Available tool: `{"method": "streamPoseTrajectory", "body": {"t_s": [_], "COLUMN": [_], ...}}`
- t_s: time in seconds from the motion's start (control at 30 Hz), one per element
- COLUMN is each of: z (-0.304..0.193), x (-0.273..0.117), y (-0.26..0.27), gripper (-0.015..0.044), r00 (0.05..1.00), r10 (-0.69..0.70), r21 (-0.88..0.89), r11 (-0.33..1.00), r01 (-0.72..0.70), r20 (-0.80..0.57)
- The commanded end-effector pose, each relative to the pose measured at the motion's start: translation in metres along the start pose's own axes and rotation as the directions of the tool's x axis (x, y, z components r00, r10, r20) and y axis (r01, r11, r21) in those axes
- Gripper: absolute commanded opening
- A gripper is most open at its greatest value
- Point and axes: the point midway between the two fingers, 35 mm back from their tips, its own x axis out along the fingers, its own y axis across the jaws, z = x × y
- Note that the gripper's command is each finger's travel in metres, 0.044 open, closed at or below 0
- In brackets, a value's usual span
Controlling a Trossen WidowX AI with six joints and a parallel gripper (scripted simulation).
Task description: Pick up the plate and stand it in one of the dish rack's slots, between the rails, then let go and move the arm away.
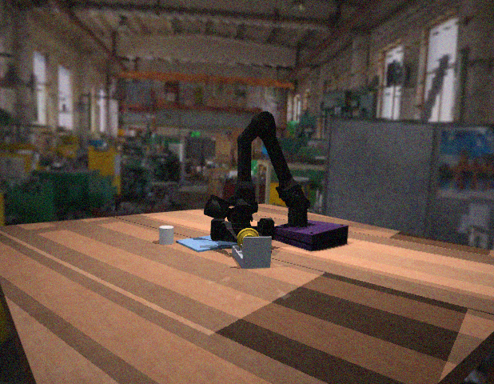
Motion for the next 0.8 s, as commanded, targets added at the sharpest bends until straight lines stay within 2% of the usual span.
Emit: {"method": "streamPoseTrajectory", "body": {"t_s": [0.0, 0.43, 0.67, 0.77], "z": [0.0, 0.0, 0.001, 0.022], "x": [0.0, 0.0, 0.0, -0.003], "y": [0.0, 0.0, -0.001, -0.007], "gripper": [0.0053, 0.0394, 0.04, 0.04], "r00": [1.0, 1.0, 1.0, 1.0], "r10": [0.0, 0.0, 0.0, 0.003], "r21": [0.0, 0.0, 0.0, -0.002], "r11": [1.0, 1.0, 1.0, 1.0], "r01": [0.0, 0.0, 0.0, -0.003], "r20": [0.0, 0.0, 0.0, 0.001]}}
